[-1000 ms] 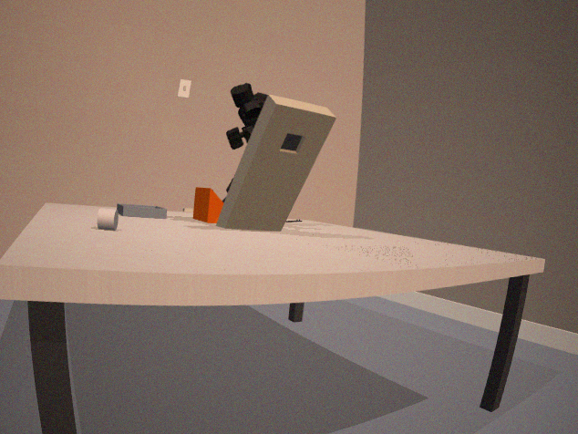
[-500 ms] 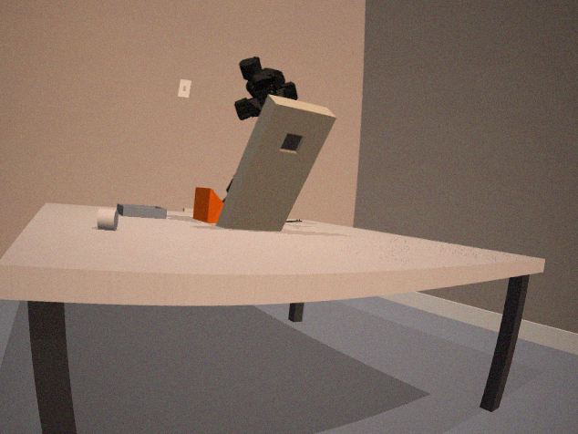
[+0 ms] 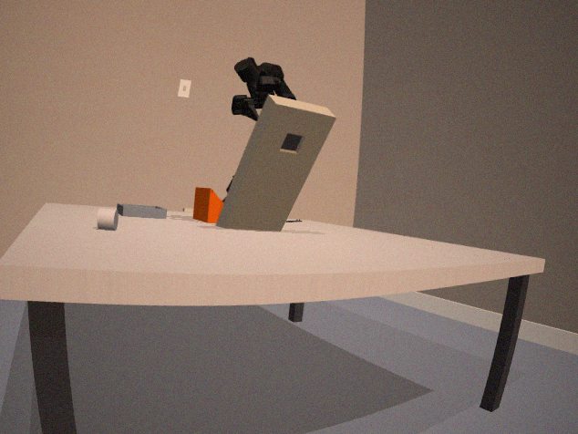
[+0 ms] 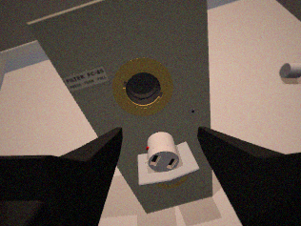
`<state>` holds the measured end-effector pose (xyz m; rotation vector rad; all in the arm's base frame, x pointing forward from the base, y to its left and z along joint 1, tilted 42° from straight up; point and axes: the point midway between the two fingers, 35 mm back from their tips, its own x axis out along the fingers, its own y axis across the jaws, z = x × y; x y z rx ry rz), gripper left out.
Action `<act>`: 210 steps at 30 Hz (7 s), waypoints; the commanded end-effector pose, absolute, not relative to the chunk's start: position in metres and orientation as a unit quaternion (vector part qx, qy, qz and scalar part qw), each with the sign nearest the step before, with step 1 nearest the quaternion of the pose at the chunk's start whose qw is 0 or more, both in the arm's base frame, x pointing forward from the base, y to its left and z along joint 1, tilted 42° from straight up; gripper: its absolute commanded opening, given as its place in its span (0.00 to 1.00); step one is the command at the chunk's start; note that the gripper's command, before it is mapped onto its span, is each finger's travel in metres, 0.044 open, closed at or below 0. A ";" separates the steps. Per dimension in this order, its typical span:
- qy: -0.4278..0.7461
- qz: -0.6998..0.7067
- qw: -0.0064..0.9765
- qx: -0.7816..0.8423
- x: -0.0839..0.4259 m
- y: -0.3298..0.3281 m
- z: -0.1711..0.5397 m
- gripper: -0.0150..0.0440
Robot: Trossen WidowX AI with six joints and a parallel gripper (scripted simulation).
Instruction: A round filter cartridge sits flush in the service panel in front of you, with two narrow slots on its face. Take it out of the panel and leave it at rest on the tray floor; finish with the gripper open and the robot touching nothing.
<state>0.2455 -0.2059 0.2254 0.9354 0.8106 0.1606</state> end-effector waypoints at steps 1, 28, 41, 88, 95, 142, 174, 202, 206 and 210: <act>0.452 0.173 0.825 0.291 0.222 -0.163 0.186 0.77; 0.458 0.176 0.819 0.297 0.239 -0.145 0.164 0.77; 0.460 0.176 0.816 0.304 0.248 -0.133 0.153 0.77; 0.429 0.067 0.837 0.333 0.217 -0.213 0.218 0.25; 0.434 0.082 0.832 0.336 0.221 -0.235 0.196 0.25; 0.552 -0.339 0.559 0.518 0.074 -0.351 0.011 0.25; 0.526 -0.525 0.374 0.554 -0.060 -0.278 -0.084 0.25; 0.527 -0.522 0.371 0.559 -0.058 -0.230 -0.138 0.65; 0.527 -0.522 0.371 0.559 -0.058 -0.230 -0.138 0.83; 0.527 -0.522 0.371 0.559 -0.058 -0.230 -0.138 1.00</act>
